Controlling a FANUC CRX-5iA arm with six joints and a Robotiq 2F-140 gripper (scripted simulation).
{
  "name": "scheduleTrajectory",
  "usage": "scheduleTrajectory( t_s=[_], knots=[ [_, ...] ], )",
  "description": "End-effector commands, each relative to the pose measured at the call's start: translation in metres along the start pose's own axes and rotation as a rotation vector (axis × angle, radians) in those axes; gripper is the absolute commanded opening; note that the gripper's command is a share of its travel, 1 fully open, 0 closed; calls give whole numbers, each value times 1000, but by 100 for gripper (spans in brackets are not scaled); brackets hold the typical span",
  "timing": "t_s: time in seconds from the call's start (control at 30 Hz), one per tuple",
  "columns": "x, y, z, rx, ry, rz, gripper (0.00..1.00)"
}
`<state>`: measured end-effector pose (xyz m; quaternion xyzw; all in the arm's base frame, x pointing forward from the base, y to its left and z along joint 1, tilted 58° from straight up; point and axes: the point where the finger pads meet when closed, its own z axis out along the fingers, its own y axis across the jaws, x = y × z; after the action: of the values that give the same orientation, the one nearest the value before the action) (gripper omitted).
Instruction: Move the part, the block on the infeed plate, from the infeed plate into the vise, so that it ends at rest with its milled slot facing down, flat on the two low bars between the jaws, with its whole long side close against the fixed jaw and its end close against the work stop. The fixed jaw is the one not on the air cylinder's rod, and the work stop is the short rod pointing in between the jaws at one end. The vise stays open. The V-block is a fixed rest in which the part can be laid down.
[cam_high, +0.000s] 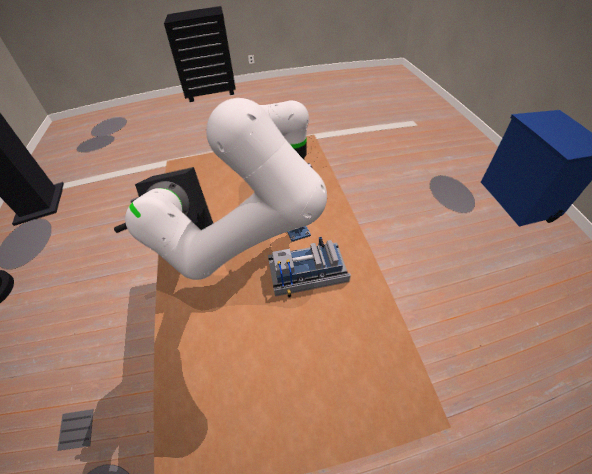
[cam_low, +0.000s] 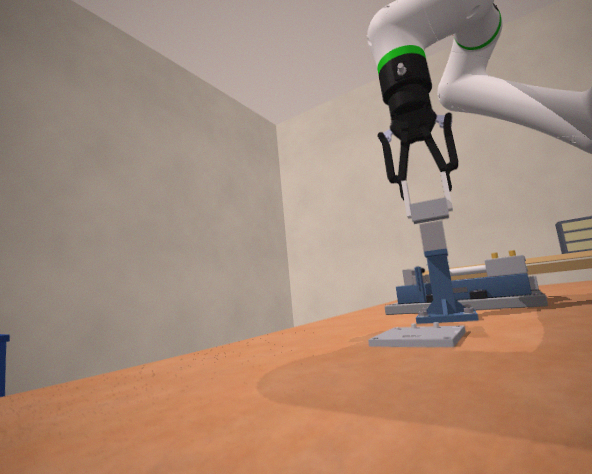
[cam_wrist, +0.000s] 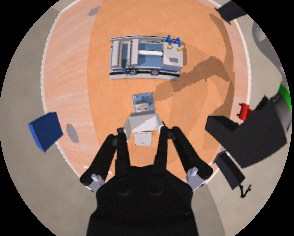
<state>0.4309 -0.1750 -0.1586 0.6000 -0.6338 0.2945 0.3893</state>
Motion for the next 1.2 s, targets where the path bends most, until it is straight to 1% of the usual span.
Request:
scheduleTrajectory(
  t_s=[0.0, 0.57, 0.97, 1.17],
  knots=[
    [0, 0, 0, 0, 0, 0, 0],
    [0, 0, -3, 0, 0, 0, 0],
    [0, 0, -13, 0, 0, 0, 0],
    [0, 0, -21, 0, 0, 0, 0]
  ],
)
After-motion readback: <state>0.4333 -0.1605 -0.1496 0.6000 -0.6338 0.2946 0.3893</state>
